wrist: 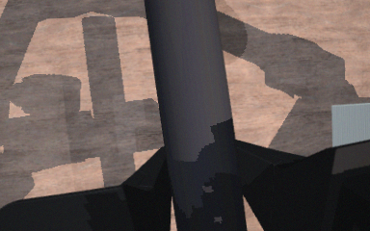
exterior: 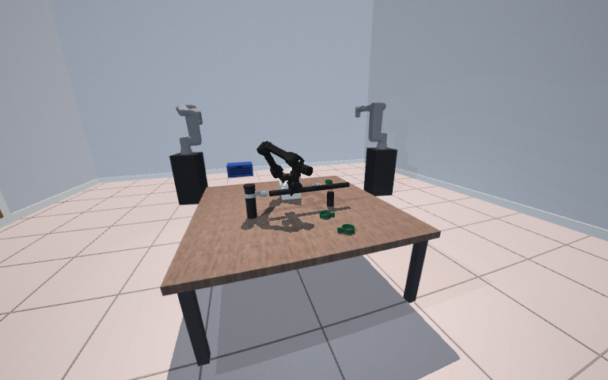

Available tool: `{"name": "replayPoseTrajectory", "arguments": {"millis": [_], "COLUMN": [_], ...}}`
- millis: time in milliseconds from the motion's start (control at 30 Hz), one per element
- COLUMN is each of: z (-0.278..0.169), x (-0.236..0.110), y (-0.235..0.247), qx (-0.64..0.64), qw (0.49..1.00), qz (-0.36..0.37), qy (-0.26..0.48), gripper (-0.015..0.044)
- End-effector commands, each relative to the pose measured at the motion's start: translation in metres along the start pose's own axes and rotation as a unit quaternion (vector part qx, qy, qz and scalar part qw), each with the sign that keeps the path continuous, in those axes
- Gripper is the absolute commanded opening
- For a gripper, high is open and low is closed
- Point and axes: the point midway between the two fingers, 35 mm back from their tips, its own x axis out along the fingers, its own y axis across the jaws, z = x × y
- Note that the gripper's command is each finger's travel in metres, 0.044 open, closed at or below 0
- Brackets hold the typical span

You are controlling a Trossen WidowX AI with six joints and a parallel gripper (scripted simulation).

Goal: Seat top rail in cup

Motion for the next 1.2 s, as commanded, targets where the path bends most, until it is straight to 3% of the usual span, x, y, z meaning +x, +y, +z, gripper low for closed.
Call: {"name": "replayPoseTrajectory", "arguments": {"millis": [0,1167], "z": [0.0015,0.0049], "x": [-0.0023,-0.0096], "y": [0.0016,0.0080], "qx": [-0.001,0.000], "qw": [1.000,1.000], "qz": [0.004,0.000], "qy": [-0.005,0.001], "gripper": [0.0000,0.0000]}}
